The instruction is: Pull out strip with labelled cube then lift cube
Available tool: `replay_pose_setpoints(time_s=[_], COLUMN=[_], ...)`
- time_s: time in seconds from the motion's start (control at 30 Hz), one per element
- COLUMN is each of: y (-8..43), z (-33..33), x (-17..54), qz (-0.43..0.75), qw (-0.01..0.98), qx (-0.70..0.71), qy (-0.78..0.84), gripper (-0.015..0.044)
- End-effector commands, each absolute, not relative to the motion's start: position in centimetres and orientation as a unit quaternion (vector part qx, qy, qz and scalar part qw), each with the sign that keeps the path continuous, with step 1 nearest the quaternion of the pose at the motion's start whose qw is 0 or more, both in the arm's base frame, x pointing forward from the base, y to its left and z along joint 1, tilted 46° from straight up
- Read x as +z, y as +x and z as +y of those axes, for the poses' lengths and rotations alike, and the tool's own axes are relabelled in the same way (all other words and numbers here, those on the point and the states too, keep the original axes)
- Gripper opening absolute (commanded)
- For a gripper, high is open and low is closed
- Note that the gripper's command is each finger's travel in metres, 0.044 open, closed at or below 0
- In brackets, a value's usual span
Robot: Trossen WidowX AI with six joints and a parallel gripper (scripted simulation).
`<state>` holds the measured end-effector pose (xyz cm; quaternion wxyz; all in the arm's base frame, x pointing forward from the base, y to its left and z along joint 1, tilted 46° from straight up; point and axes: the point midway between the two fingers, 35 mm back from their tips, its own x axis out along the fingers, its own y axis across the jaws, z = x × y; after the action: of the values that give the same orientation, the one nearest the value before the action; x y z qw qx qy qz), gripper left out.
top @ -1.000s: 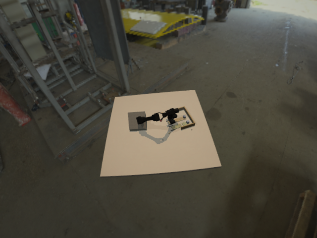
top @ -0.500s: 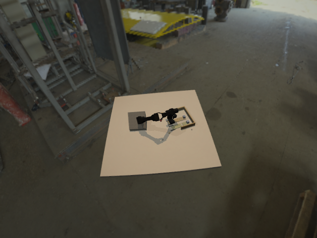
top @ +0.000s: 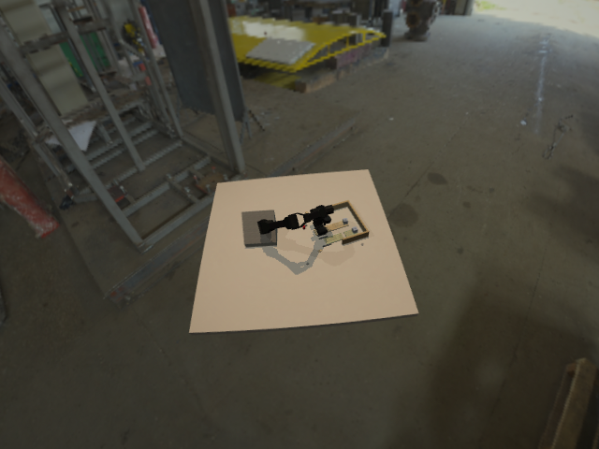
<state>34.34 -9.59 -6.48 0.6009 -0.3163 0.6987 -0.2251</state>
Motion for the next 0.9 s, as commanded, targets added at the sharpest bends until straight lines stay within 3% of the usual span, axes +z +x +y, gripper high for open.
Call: replay_pose_setpoints(time_s=[0.0,0.87], y=[33.0,29.2], z=[-9.9,-10.2], x=[-6.6,-6.0], qz=[0.704,0.705], qw=[0.593,0.592], qx=[-0.224,-0.224], qy=[-0.319,-0.319], gripper=[0.0,0.0])
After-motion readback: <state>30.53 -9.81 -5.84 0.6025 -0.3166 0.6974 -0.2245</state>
